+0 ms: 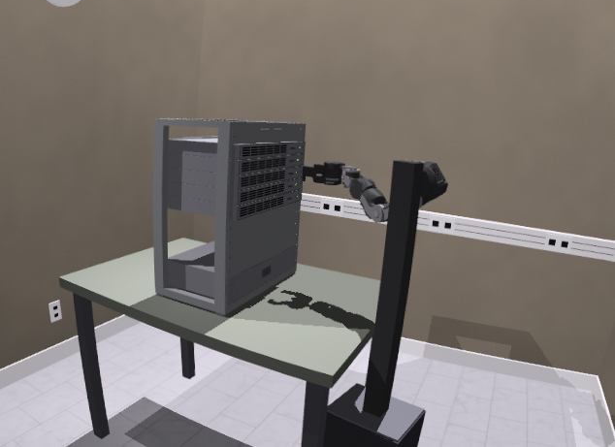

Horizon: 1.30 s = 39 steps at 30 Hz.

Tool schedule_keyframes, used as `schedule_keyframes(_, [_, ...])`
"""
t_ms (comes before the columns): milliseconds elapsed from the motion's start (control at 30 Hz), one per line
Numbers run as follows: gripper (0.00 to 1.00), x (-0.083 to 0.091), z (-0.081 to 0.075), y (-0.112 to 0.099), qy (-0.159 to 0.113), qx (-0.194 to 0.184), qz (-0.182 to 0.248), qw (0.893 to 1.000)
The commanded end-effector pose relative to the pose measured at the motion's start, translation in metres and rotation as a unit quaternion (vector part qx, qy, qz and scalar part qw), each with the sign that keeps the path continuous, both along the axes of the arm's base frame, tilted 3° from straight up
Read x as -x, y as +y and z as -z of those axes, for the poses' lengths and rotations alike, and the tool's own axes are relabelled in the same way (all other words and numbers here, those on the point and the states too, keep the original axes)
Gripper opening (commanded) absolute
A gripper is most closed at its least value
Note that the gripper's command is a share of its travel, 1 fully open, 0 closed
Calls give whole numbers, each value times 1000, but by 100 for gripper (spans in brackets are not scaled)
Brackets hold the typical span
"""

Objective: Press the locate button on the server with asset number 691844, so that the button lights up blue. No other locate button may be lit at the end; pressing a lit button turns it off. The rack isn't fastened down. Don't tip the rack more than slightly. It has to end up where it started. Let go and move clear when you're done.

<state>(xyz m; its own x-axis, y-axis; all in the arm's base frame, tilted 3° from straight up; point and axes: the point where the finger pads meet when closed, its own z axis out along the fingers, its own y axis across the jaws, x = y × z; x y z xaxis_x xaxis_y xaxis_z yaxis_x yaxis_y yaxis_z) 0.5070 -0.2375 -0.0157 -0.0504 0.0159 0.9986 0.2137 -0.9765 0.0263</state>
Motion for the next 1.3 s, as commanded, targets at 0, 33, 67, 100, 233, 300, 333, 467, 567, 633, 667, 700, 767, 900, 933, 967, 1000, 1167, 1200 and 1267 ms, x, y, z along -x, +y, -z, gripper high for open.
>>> schedule_keyframes(0, [60,-1,-1,0,-2,1,2,1000])
schedule_keyframes(33, [60,-1,-1,0,-2,1,2,1000])
schedule_keyframes(67, [60,-1,-1,0,-2,1,2,1000])
schedule_keyframes(100, [60,-1,-1,0,-2,1,2,1000])
schedule_keyframes(233, [60,-1,-1,0,-2,1,2,1000])
schedule_keyframes(300, [60,-1,-1,0,-2,1,2,1000])
schedule_keyframes(333, [60,0,-1,0,-2,1,2,1000])
schedule_keyframes(467, [60,4,-1,-1,-2,1,2,1000])
schedule_keyframes(567, [60,9,-1,-2,-2,1,2,1000])
schedule_keyframes(633, [60,14,-1,-3,-2,1,2,1000])
schedule_keyframes(667, [60,16,-1,-4,-2,1,2,1000])
schedule_keyframes(700, [60,19,0,-4,-2,1,2,1000])
schedule_keyframes(767, [60,24,0,-5,-2,1,2,1000])
schedule_keyframes(900, [60,29,0,-7,-2,1,2,1000])
schedule_keyframes(933, [60,31,0,-7,-2,1,2,1000])
schedule_keyframes(967, [60,34,0,-8,-2,1,2,1000])
schedule_keyframes(1000, [60,36,0,-8,-2,1,2,1000])
schedule_keyframes(1167, [60,45,1,-10,-2,1,2,1000])
schedule_keyframes(1200, [60,46,1,-10,-2,1,2,1000])
schedule_keyframes(1267, [60,48,1,-11,-2,1,2,1000])
